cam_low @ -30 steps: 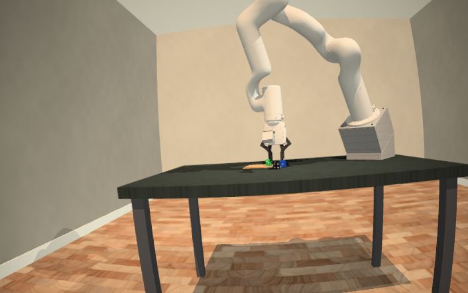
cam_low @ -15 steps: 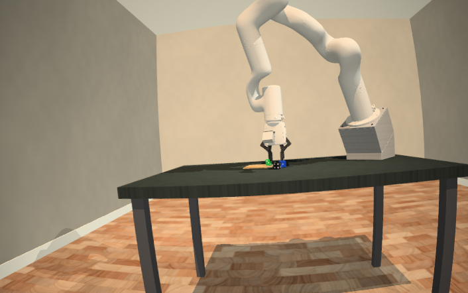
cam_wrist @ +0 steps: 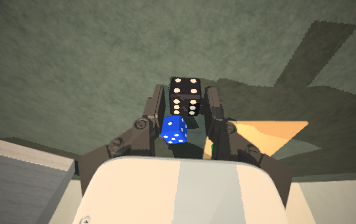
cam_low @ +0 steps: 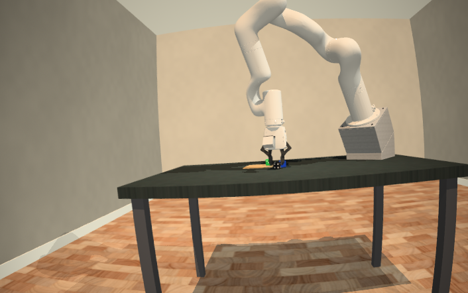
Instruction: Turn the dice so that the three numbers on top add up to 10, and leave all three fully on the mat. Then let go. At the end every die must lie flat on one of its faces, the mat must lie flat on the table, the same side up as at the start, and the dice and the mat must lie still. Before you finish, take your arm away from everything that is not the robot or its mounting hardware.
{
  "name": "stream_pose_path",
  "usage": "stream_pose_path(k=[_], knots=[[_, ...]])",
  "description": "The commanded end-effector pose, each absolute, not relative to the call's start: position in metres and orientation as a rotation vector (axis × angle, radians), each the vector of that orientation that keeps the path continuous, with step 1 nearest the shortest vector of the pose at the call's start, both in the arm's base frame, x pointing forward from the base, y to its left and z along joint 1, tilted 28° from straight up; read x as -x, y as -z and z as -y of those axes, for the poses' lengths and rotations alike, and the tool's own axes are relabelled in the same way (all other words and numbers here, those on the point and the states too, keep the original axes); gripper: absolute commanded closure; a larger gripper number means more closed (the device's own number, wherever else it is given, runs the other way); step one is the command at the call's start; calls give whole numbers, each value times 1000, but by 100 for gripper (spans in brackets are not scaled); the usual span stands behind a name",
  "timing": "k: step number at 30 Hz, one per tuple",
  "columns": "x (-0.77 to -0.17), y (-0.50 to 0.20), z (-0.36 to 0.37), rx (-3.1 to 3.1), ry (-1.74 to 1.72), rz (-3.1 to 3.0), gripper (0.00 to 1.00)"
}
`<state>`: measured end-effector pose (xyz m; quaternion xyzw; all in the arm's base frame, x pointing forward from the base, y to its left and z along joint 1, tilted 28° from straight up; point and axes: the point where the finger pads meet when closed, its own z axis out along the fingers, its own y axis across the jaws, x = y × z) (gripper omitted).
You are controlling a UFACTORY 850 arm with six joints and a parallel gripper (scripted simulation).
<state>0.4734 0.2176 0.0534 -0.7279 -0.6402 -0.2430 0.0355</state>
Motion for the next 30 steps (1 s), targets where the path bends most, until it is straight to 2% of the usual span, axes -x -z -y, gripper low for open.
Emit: stream_pose_path(k=[1,30], knots=[[-476,-48,-220,2237,748,1967,53],[-478,-42,-222,2237,748,1967,53]])
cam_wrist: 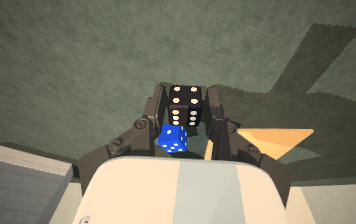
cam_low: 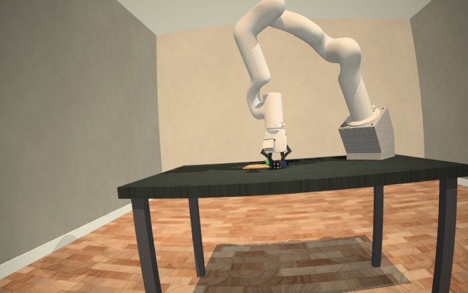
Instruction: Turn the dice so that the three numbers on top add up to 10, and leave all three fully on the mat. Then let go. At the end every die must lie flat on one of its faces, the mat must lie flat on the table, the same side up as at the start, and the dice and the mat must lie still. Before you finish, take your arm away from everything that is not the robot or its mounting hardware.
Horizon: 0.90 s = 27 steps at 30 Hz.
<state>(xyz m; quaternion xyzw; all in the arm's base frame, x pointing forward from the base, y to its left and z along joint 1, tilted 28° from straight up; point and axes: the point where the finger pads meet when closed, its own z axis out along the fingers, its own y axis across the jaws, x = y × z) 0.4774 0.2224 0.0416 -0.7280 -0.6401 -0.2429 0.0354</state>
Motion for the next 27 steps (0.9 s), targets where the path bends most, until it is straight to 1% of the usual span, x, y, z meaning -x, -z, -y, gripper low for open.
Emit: stream_pose_path(k=[1,15,16,27], knots=[[-478,-42,-222,2237,748,1967,53],[-478,-42,-222,2237,748,1967,53],[-478,-42,-222,2237,748,1967,73],[-478,-42,-222,2237,748,1967,73]])
